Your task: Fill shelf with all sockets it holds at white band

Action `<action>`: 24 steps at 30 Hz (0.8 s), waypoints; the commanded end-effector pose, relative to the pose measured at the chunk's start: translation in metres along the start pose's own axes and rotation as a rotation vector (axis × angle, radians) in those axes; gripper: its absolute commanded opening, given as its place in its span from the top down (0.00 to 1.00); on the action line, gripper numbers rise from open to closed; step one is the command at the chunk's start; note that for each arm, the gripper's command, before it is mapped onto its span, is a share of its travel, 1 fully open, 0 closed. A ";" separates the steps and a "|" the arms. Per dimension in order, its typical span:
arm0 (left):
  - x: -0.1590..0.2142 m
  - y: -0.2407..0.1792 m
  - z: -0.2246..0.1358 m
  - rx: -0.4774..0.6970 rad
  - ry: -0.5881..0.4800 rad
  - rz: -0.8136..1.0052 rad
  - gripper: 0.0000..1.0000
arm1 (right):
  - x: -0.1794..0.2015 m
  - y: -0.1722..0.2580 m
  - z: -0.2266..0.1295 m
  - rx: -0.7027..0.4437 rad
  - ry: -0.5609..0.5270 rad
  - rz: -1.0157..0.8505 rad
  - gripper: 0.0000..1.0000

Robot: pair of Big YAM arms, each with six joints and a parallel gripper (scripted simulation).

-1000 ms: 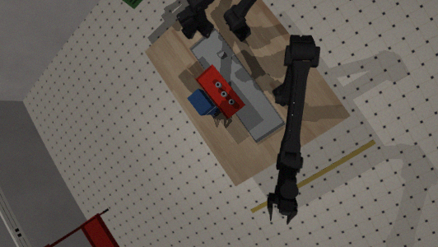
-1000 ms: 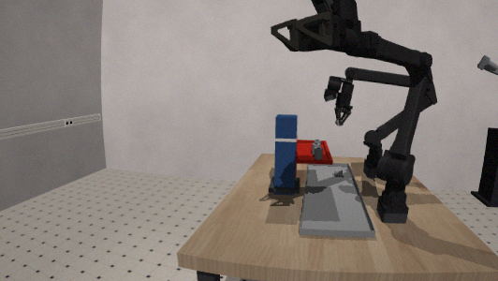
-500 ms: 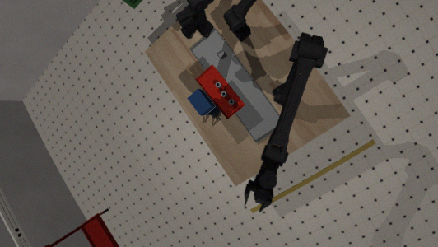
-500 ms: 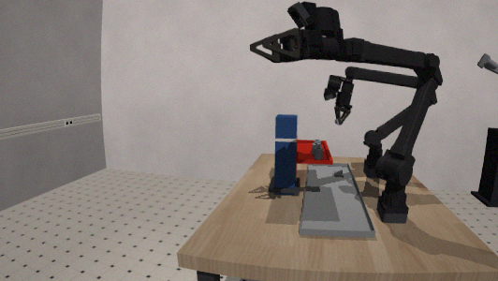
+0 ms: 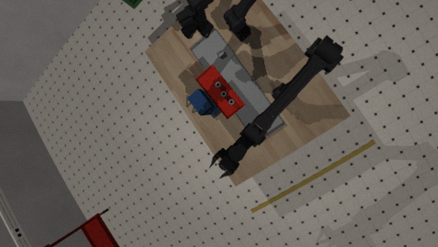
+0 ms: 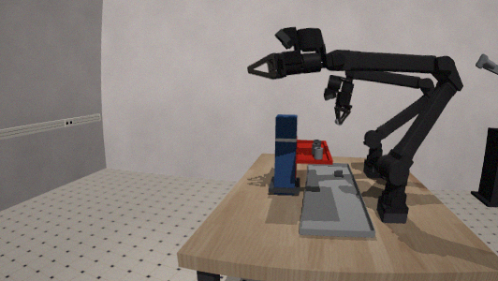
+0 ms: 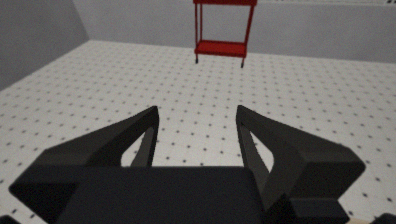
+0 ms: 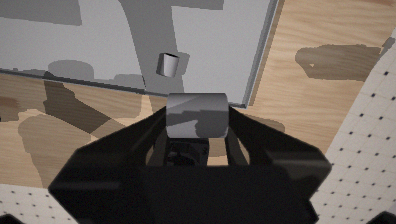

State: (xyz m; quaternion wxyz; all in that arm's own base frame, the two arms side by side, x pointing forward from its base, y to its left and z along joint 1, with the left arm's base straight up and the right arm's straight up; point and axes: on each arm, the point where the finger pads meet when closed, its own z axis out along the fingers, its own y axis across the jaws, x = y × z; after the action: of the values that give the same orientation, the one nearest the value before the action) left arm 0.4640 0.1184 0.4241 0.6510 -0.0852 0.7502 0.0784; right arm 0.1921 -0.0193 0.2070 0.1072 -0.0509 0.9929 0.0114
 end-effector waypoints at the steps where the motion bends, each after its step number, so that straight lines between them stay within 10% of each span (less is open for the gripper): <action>1: 0.006 -0.085 -0.017 0.163 0.014 0.008 0.35 | -0.032 -0.002 -0.035 0.022 -0.098 -0.012 0.64; 24: 0.089 -0.314 -0.167 0.775 0.134 0.150 0.35 | -0.032 -0.002 -0.035 0.022 -0.098 -0.012 0.64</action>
State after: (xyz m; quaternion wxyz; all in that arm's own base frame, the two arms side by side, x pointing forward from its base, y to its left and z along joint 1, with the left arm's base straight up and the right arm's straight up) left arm 0.3987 -0.1786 0.3593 0.5903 0.1750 0.7769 -0.1320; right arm 0.1921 -0.0193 0.2070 0.1072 -0.0509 0.9929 0.0114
